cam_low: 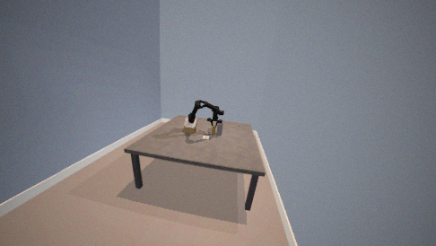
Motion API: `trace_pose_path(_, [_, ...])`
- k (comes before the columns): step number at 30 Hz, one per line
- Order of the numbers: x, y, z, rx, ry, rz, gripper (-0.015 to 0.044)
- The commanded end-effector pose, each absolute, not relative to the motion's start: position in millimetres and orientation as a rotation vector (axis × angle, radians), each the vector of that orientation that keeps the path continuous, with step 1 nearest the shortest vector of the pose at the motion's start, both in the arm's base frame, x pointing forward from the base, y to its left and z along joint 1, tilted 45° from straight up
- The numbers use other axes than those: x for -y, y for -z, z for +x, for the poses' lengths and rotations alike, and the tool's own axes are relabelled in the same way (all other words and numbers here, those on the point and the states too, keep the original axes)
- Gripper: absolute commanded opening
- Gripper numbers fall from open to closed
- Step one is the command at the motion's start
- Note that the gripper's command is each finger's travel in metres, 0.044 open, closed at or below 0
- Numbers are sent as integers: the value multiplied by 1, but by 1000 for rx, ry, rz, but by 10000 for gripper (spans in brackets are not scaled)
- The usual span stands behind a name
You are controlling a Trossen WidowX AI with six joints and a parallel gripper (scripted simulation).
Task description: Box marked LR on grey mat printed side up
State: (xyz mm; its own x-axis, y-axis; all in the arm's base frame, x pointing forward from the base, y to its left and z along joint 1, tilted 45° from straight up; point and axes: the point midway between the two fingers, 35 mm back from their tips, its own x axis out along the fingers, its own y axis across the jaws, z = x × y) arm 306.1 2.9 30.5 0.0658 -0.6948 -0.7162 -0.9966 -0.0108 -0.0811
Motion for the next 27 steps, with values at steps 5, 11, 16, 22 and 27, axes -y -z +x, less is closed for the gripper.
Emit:
trace_pose_path(5, [-8, -36, 306, -1688, -665, -1767, 153])
trace_pose_path(11, [-14, -41, 305, -1688, -663, -1770, 153])
trace_pose_path(16, [-15, -36, 302, -1688, -669, -1774, 153])
trace_pose_path(22, [-23, -28, 296, -1684, -675, -1772, 153])
trace_pose_path(27, [-31, -21, 290, -1682, -684, -1776, 153])
